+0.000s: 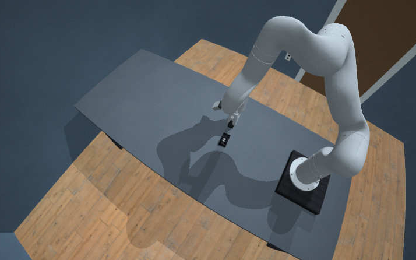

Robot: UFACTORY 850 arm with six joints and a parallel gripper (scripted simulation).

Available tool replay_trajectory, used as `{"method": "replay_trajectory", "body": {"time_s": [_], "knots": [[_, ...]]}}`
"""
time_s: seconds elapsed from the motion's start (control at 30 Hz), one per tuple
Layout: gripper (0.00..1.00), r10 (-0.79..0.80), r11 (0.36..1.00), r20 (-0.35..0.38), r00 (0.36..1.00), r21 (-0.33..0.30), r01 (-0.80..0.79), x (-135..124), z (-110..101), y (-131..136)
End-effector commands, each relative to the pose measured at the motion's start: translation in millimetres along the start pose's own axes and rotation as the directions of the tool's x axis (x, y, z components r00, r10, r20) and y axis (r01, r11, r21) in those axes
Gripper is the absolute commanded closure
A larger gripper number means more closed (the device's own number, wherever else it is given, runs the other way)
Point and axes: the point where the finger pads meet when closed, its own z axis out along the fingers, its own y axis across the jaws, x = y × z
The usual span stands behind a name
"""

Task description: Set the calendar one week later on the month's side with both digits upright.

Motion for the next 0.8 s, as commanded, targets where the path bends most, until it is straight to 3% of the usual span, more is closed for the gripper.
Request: {"method": "replay_trajectory", "body": {"time_s": [0.0,0.77], "knots": [[0.73,0.0,1.0,-0.002,1.0,0.0,0.0,0.9,-0.1,0.2],[0.73,0.0,1.0,-0.002,1.0,0.0,0.0,0.9,3.1,0.2]]}}
